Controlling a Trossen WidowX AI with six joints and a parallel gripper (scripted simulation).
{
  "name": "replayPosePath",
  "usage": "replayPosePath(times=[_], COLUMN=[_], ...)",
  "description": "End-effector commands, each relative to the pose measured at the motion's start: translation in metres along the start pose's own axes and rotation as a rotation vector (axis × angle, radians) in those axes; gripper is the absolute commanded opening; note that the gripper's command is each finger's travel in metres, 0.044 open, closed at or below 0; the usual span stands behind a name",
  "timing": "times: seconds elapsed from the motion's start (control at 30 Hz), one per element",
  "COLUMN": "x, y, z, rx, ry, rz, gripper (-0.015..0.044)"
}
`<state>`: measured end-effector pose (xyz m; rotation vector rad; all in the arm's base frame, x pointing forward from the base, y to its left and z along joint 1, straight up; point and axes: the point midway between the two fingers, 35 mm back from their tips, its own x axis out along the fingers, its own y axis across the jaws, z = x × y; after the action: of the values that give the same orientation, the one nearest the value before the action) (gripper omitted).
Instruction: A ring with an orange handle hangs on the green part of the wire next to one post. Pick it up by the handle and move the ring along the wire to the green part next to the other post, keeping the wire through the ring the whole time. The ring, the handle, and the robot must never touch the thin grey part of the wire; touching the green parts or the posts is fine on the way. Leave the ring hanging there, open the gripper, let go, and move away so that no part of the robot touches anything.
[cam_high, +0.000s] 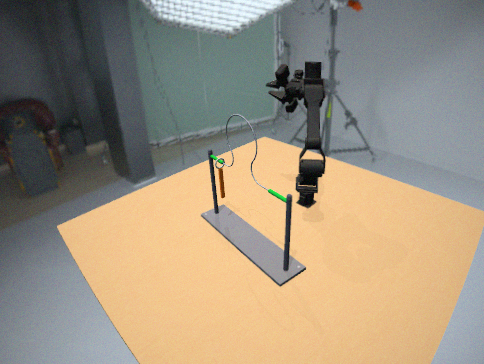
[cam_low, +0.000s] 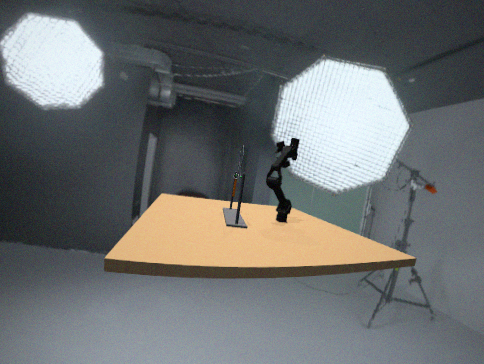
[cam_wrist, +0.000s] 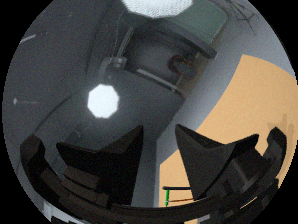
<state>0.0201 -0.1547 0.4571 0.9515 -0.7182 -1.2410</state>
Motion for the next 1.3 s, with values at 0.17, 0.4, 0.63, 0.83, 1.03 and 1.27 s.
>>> replayPosePath(times=[0.17, 0.4, 0.63, 0.83, 1.03, 1.27], x=[0.034, 0.062, 0.084, 0.093, 0.099, 0.087], y=[-0.040, -0.072, -0.105, -0.132, -0.159, -0.190], z=[-0.006, -0.036, -0.080, -0.128, -0.180, -0.245], rx=[-0.165, -0.308, -0.452, -0.574, -0.688, -0.816], ry=[0.166, 0.305, 0.440, 0.548, 0.642, 0.740], rz=[0.072, 0.150, 0.257, 0.366, 0.489, 0.650], gripper=[0.0160, 0.0160, 0.0160, 0.0160, 0.0160, 0.0160])
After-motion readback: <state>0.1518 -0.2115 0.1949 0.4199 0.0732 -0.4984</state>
